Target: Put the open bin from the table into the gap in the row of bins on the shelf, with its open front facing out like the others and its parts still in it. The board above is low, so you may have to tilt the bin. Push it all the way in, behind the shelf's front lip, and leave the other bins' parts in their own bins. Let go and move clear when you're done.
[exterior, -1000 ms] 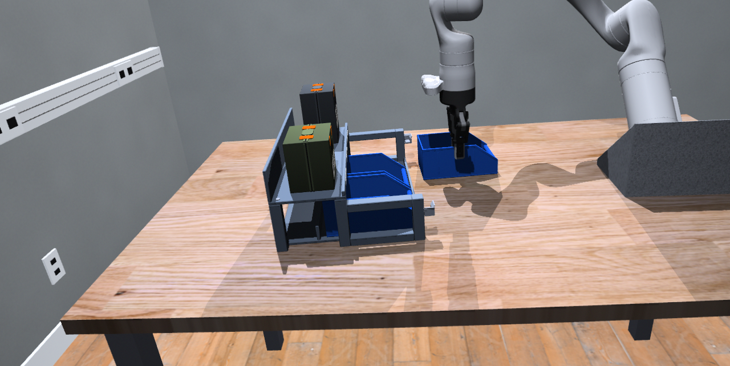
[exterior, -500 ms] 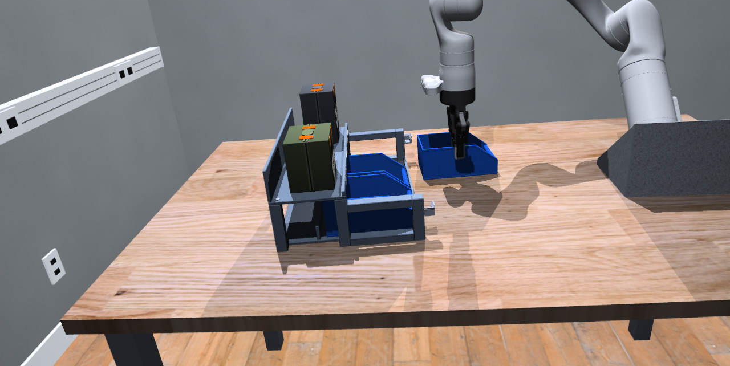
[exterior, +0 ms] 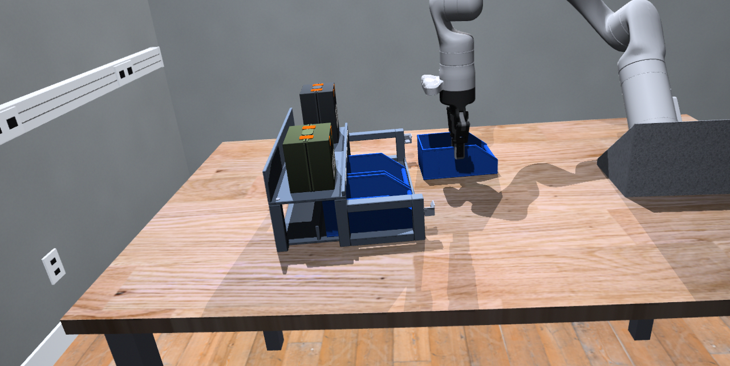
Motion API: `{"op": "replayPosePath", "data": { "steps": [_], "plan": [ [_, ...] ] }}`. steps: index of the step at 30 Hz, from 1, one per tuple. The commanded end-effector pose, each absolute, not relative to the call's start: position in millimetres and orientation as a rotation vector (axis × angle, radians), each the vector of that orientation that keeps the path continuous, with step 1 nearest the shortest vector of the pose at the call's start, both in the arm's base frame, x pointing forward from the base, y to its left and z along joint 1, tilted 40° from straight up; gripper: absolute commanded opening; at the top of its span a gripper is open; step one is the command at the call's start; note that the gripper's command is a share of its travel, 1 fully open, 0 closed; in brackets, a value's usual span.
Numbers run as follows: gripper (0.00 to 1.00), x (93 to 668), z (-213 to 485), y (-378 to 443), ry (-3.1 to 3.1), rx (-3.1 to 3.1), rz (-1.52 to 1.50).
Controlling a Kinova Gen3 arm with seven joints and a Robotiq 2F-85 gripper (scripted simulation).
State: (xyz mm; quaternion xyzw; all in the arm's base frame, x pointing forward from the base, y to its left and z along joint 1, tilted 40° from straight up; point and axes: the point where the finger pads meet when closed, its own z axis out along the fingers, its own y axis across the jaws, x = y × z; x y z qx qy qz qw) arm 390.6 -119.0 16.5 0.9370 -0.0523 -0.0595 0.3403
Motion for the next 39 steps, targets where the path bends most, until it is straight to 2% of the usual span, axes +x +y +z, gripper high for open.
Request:
{"op": "replayPosePath", "data": {
  "steps": [1, 25, 30, 39],
  "plan": [
    [0.35, 391, 17, -118, -0.135, 2.439, -0.153],
    [0.35, 391, 17, -118, -0.135, 2.439, -0.153],
    [0.35, 397, 47, -93, -0.135, 2.439, -0.151],
    [0.35, 397, 47, -93, -0.135, 2.439, -0.151]
  ]
}}
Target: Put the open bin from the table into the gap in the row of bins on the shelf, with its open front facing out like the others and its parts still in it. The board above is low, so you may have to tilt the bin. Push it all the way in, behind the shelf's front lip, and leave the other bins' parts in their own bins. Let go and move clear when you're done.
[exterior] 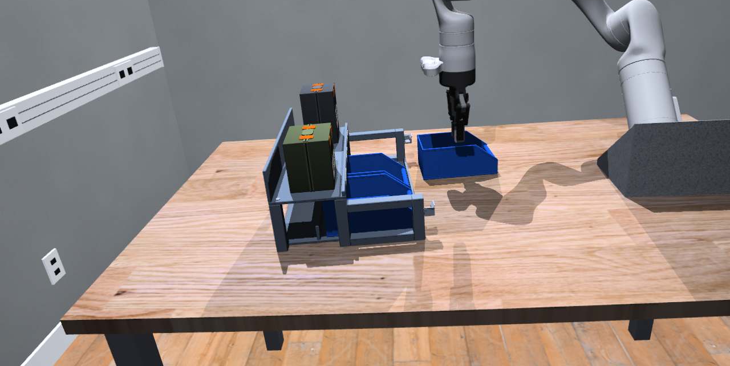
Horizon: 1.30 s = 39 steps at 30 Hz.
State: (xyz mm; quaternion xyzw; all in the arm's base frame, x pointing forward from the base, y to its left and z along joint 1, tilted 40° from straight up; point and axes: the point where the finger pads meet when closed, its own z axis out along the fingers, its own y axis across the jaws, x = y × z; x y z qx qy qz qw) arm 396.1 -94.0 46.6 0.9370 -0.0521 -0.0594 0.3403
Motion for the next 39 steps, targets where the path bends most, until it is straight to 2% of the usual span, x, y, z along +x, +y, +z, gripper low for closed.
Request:
{"op": "replayPosePath", "data": {
  "steps": [1, 8, 39],
  "plan": [
    [0.35, 397, 47, -93, -0.135, 2.439, -0.151],
    [0.35, 405, 89, -59, -0.135, 2.439, -0.151],
    [0.35, 406, 96, -53, -0.135, 2.439, -0.151]
  ]
}}
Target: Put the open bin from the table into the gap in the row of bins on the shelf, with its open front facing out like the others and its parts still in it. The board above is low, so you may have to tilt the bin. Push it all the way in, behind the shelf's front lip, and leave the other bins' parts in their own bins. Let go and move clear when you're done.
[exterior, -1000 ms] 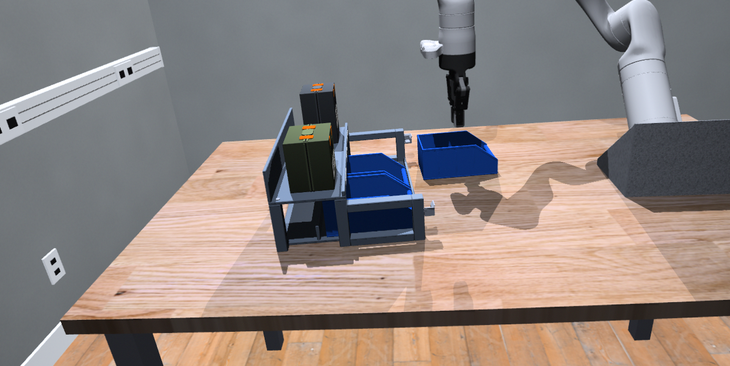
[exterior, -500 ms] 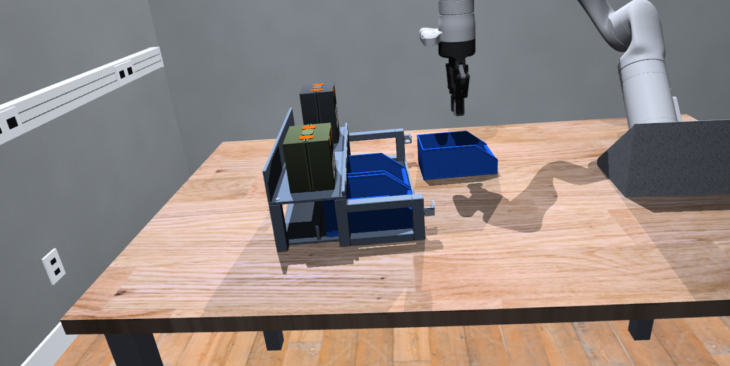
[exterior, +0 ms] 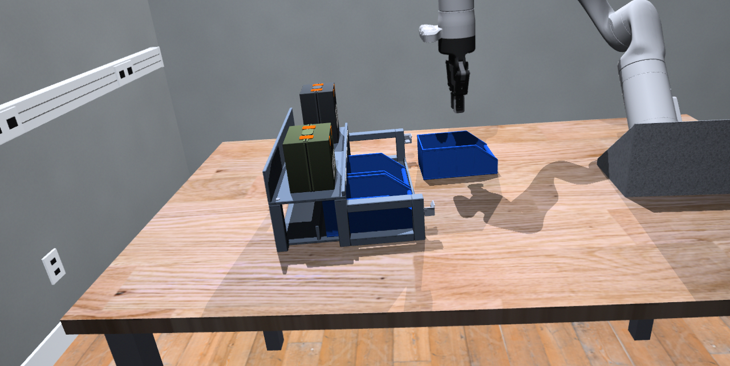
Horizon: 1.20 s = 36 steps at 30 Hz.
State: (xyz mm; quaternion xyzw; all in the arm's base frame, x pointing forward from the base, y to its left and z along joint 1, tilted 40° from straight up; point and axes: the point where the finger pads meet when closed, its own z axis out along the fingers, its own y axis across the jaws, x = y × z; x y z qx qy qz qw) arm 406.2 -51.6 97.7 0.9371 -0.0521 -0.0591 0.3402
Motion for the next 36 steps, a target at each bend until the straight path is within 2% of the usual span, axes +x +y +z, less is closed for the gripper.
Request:
{"op": "replayPosePath", "data": {
  "steps": [1, 36],
  "plan": [
    [0.35, 406.0, 94.9, -53.7, -0.135, 2.439, -0.151],
    [0.35, 404.6, 87.5, -59.9, -0.135, 2.439, -0.151]
  ]
}}
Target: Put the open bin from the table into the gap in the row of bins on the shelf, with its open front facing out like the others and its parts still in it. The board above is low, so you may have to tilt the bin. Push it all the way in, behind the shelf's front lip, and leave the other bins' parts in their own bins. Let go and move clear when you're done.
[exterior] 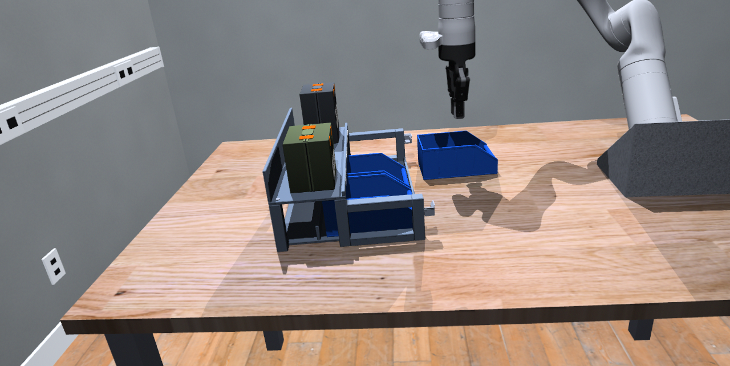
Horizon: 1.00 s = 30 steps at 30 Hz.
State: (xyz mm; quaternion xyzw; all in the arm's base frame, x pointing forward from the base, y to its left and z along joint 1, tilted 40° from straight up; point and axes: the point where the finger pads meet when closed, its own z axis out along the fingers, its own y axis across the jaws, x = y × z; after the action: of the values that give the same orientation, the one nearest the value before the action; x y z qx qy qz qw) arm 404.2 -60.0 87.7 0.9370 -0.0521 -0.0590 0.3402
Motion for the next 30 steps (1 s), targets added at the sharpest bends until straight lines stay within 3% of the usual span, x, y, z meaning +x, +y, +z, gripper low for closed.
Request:
{"op": "replayPosePath", "data": {
  "steps": [1, 30],
  "plan": [
    [0.35, 404.5, 87.1, -60.2, -0.135, 2.439, -0.151],
    [0.39, 404.5, 87.1, -60.2, -0.135, 2.440, -0.151]
  ]
}}
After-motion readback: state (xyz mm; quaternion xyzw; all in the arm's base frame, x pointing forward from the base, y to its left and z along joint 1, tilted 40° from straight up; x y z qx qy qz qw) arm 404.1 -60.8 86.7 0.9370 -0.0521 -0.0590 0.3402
